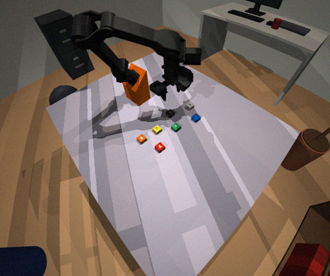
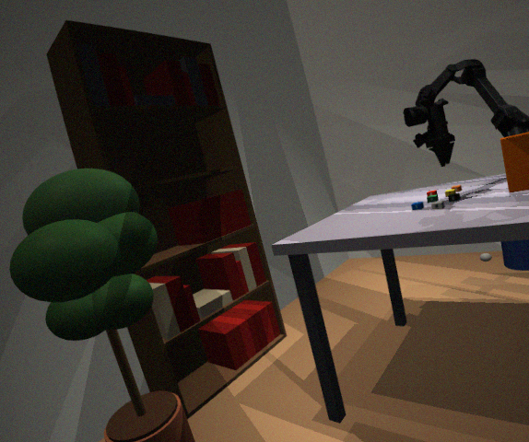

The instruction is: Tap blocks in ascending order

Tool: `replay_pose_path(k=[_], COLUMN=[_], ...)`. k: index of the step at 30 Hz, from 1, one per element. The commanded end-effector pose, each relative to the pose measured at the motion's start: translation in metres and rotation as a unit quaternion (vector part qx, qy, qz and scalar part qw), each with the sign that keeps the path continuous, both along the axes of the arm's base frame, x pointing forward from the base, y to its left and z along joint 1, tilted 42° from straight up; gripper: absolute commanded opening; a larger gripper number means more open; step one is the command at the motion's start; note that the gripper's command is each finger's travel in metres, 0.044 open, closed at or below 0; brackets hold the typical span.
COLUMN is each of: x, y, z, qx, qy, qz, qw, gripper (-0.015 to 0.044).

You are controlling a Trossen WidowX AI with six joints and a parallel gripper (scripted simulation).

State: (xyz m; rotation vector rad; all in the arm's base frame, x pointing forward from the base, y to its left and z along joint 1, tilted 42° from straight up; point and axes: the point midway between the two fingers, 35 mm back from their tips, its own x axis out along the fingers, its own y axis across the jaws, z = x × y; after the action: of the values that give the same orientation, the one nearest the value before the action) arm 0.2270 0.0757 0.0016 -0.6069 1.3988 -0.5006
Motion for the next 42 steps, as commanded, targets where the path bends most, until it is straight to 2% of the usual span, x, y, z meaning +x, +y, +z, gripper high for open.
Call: replay_pose_path(k=[1, 16, 25, 42], x=[-0.004, -0.003, 0.021, 0.022], y=[-0.001, 0.001, 0.077, 0.079], z=[-0.002, -0.003, -0.064, -0.065], qx=[0.001, 0.001, 0.005, 0.005], qy=[-0.001, -0.001, -0.003, -0.003], qz=[-0.005, -0.005, -0.005, -0.005], qw=[1.000, 1.000, 1.000, 1.000], gripper=[0.0400, 0.0400, 0.0400, 0.0400])
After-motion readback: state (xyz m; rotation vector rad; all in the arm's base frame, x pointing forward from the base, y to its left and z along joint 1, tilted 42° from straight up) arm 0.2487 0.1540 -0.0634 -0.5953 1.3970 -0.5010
